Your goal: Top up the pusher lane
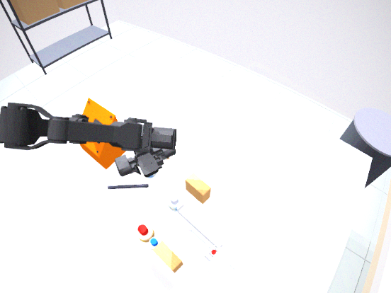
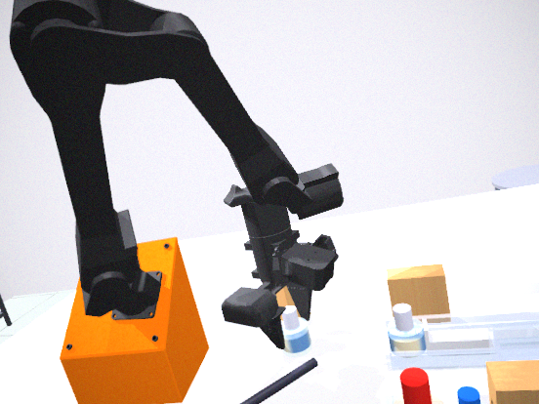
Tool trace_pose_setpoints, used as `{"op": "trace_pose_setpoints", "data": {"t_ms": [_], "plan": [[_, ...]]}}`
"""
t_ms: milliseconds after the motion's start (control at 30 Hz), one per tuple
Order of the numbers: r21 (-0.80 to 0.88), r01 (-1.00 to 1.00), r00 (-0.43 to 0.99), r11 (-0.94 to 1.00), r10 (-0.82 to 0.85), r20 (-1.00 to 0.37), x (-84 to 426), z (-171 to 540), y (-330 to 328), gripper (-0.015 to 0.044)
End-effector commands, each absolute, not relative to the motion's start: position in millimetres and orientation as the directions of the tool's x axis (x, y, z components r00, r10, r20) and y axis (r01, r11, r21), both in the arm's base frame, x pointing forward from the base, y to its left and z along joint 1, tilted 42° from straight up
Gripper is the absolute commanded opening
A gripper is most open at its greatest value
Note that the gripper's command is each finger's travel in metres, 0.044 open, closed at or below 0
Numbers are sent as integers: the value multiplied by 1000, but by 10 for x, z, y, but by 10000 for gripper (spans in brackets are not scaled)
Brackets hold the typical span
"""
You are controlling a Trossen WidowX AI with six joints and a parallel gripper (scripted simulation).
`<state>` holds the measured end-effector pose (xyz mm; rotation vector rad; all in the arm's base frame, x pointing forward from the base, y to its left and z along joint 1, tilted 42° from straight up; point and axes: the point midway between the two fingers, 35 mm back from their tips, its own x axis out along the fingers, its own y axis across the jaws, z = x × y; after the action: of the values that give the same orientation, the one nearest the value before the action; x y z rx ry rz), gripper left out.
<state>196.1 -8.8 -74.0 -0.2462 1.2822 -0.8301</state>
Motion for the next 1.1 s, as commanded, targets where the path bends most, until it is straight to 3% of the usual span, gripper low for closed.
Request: {"op": "trace_pose_setpoints", "data": {"t_ms": [0, 267, 467, 1067], "plan": [[-597, 403, 50, 694, -668, -742, 1960, -740, -97, 230], [-597, 403, 50, 694, -668, -742, 1960, -740, -97, 157], [-593, 401, 51, 698, -663, -746, 1977, -606, 52, 0], [-597, 393, 49, 700, -664, -746, 1888, 47, 561, 0]]}}
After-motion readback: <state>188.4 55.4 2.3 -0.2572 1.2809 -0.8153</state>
